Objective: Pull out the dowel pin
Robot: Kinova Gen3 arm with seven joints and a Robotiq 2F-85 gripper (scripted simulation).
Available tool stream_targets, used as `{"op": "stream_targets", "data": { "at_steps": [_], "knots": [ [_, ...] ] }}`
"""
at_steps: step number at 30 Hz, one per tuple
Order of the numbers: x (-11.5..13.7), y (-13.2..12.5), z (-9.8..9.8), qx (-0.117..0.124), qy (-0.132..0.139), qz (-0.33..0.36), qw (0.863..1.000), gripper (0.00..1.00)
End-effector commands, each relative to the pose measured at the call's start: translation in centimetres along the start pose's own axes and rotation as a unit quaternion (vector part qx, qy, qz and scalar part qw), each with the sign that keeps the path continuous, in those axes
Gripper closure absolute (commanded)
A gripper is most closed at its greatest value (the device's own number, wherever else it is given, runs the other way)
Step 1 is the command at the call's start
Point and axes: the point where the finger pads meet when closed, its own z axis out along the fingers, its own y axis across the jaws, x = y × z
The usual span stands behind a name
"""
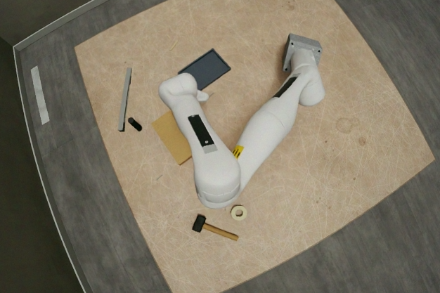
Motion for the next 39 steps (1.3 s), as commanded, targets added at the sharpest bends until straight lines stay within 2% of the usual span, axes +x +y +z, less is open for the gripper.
{"op": "stream_targets", "data": {
  "at_steps": [1, 39],
  "knots": [
    [-0.02, -0.04, -0.07, 0.001, -0.001, -0.009, 1.0, 0.9],
    [-0.02, -0.04, -0.13, 0.001, 0.0, -0.135, 0.991, 0.9]
  ]
}}
